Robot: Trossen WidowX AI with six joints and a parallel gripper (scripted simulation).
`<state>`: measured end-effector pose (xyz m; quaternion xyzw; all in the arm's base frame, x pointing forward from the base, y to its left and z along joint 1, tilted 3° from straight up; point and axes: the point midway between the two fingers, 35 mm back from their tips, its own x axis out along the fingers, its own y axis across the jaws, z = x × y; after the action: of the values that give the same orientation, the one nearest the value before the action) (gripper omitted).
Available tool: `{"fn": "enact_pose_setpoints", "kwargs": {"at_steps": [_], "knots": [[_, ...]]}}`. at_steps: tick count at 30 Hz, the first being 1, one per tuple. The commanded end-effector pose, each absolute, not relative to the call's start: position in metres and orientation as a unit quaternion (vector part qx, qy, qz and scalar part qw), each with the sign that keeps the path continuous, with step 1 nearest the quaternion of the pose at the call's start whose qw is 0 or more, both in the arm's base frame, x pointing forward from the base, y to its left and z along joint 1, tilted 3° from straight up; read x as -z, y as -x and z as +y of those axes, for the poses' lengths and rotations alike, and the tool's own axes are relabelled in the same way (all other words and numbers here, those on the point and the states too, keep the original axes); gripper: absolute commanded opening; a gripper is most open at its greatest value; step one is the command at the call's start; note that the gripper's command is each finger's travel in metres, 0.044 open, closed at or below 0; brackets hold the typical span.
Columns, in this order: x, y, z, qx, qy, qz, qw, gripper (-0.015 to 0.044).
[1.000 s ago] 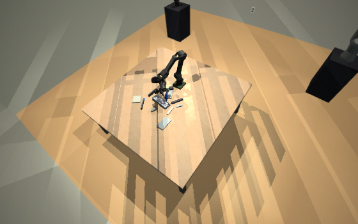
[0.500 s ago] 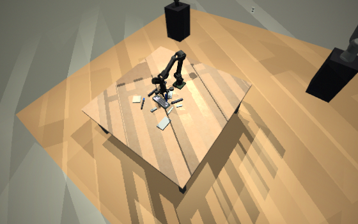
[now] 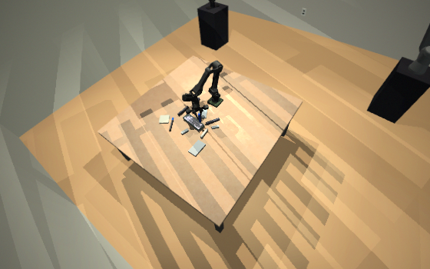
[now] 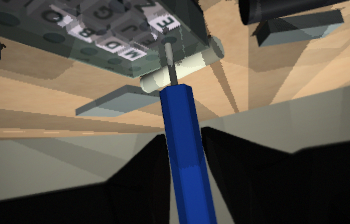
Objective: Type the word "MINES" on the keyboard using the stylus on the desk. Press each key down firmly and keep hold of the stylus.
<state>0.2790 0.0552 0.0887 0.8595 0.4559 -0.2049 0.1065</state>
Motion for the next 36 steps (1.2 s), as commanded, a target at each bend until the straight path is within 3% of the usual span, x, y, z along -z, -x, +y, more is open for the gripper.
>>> {"fn": "enact_pose_setpoints", "kwargs": {"at_steps": [1, 36], "knots": [[-0.086, -0.279, 0.055, 0.207, -0.859, 0.455, 0.106, 0.0081], [-0.074, -0.279, 0.056, 0.207, -0.859, 0.455, 0.106, 0.0081]]}}
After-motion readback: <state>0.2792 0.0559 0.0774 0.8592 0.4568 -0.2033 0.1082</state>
